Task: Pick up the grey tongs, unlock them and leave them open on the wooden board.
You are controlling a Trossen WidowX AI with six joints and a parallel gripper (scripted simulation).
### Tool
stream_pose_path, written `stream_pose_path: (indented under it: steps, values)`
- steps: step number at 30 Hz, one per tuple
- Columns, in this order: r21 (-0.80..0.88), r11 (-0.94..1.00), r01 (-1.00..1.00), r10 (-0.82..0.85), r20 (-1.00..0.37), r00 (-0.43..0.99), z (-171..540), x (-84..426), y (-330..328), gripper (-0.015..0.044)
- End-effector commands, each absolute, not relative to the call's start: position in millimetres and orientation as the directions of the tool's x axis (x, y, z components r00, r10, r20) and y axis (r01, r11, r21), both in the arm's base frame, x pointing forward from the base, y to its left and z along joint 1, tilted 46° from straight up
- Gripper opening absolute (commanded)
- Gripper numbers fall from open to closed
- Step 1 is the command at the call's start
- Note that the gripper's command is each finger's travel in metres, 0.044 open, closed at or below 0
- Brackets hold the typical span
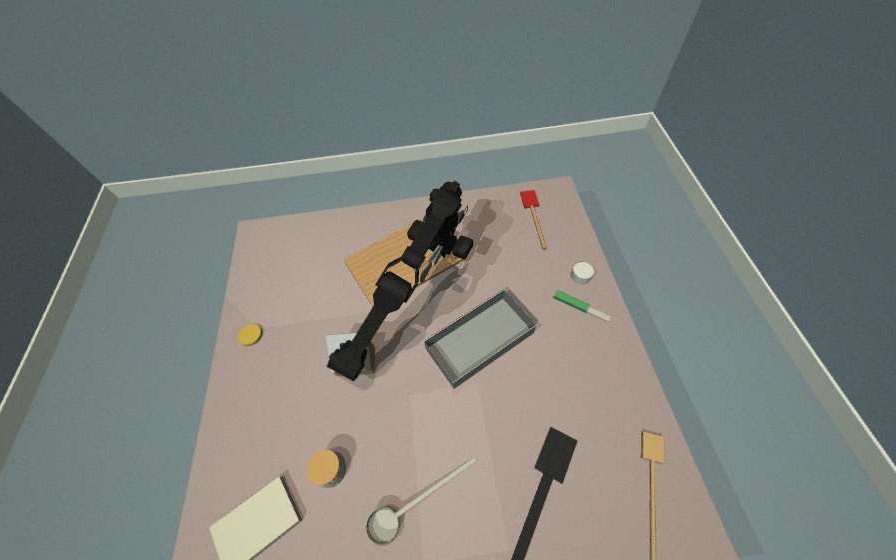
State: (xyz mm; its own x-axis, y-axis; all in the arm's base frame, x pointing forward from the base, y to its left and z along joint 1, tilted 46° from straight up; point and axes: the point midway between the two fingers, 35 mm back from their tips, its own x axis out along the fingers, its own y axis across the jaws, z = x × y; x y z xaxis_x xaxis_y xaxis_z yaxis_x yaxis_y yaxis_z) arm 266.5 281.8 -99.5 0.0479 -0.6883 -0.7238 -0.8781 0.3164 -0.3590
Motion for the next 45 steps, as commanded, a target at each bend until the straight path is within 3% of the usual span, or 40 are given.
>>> stream_pose_path:
  steps: [1, 20, 32, 45]
  values:
    - [-0.408, 0.38, -0.83, -0.68, -0.731, 0.048, -109, 244, 296, -0.015]
    - [-0.601, 0.605, -0.522, -0.687, -0.725, 0.04, -155, 140, 329, -0.015]
    - [-0.601, 0.605, -0.522, -0.68, -0.731, 0.054, -157, 139, 330, -0.015]
    - [-0.589, 0.587, -0.556, -0.572, -0.787, 0.231, -177, 138, 338, -0.015]
